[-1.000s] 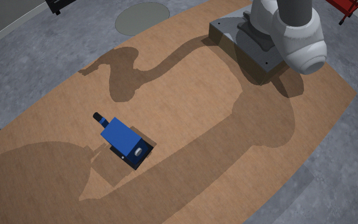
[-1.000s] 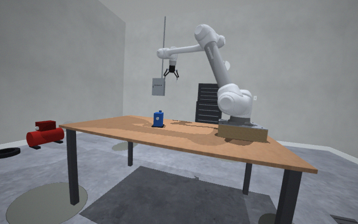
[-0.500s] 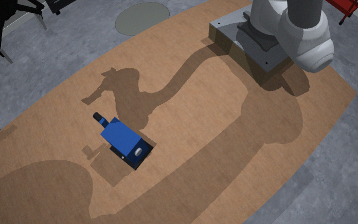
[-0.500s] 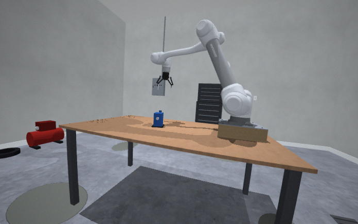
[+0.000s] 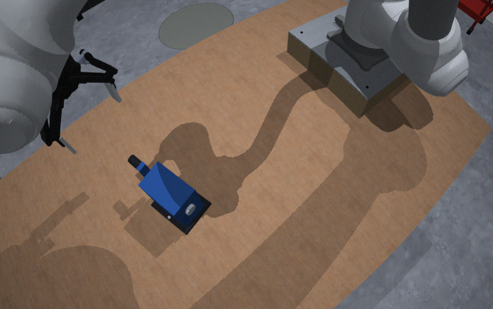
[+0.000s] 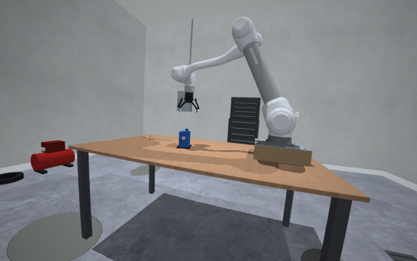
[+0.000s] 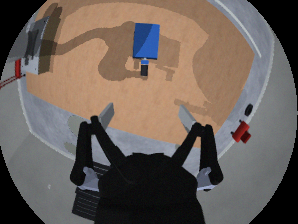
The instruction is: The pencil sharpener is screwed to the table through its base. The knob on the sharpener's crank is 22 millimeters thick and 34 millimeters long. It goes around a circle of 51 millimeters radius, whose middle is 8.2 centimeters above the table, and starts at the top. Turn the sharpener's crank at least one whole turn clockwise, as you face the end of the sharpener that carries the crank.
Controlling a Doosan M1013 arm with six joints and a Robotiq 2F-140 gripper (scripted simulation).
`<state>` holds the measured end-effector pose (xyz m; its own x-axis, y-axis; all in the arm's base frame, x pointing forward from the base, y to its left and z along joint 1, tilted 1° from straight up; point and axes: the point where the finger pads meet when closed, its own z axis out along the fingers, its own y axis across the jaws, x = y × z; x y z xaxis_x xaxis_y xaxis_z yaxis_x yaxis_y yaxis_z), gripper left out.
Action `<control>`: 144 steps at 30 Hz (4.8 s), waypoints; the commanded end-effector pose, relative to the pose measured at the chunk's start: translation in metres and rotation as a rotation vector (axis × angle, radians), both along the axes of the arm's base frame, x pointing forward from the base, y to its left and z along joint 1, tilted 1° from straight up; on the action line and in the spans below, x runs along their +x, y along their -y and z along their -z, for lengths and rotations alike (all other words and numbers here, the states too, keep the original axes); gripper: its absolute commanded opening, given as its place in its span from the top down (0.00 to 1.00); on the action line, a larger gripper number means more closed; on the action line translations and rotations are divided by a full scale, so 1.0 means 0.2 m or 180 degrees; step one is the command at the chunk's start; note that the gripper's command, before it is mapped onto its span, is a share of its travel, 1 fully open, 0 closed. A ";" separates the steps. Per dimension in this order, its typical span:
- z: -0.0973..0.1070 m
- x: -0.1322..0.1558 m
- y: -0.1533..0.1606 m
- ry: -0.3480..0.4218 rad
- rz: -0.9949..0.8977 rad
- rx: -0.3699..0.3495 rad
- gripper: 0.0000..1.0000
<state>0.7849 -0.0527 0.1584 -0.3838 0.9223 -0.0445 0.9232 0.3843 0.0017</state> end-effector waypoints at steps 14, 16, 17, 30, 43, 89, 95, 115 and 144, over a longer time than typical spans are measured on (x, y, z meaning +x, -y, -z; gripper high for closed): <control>0.16 -0.13 -0.22 -0.0103 0.0093 0.0086 1.00; 0.16 -0.13 -0.22 -0.0103 0.0093 0.0086 1.00; 0.16 -0.13 -0.22 -0.0103 0.0093 0.0086 1.00; 0.16 -0.13 -0.22 -0.0103 0.0093 0.0086 1.00; 0.16 -0.13 -0.22 -0.0103 0.0093 0.0086 1.00; 0.16 -0.13 -0.22 -0.0103 0.0093 0.0086 0.68; 0.17 -0.13 -0.22 -0.0103 0.0093 0.0087 0.68; 0.26 -0.13 -0.22 -0.0104 0.0093 0.0088 0.68; 0.40 -0.13 -0.22 -0.0104 0.0093 0.0088 0.68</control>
<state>0.7582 -0.0090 0.0788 -0.3576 0.9338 -0.0068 0.9338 0.3574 -0.0185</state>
